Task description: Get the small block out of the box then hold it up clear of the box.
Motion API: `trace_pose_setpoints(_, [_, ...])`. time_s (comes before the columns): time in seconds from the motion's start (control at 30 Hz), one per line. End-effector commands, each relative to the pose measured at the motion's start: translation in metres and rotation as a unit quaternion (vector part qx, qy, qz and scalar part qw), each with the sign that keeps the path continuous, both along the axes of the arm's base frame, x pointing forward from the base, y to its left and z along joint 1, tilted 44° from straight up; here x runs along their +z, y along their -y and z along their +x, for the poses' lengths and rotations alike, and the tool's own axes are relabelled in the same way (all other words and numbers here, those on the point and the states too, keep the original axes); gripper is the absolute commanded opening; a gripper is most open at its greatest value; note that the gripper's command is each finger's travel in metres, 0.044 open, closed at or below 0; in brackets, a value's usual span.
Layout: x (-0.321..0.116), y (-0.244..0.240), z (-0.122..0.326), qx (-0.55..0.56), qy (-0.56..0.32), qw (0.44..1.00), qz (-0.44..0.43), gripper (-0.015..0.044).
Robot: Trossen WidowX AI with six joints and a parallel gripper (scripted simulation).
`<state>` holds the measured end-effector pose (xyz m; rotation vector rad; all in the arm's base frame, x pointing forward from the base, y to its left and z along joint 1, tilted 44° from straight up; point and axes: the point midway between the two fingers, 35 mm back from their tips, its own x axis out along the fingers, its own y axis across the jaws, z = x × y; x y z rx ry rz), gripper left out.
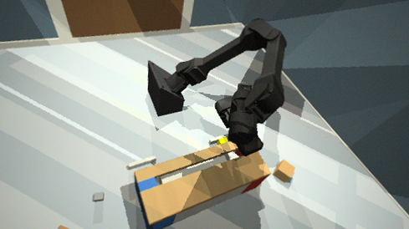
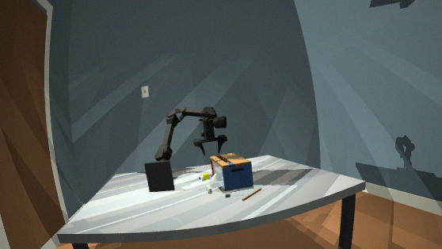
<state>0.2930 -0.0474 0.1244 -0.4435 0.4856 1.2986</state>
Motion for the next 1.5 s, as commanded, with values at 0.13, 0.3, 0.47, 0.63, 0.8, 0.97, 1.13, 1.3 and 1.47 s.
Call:
trace_pose_setpoints(0.13, [0.01,-0.008,-0.011,0.079,0.161,0.981,-0.08,0.0285])
trace_pose_setpoints(0.3, [0.021,-0.016,-0.027,0.196,0.369,0.885,-0.205,0.0285])
trace_pose_setpoints(0.47, [0.029,-0.023,-0.041,0.305,0.522,0.727,-0.325,0.0285])
trace_pose_setpoints(0.63, [0.029,-0.024,-0.043,0.319,0.538,0.702,-0.341,0.0285])
trace_pose_setpoints(0.8, [0.013,-0.035,-0.037,0.326,0.539,0.697,-0.342,0.0285])
trace_pose_setpoints(0.97, [-0.035,-0.078,-0.029,0.335,0.552,0.681,-0.345,0.0285])
trace_pose_setpoints(1.13, [-0.041,-0.085,-0.029,0.334,0.555,0.679,-0.345,0.0285])
trace_pose_setpoints(1.3, [-0.046,-0.089,-0.027,0.335,0.555,0.679,-0.345,0.0285])
trace_pose_setpoints(1.47, [-0.052,-0.095,-0.025,0.336,0.554,0.679,-0.345,0.0285])
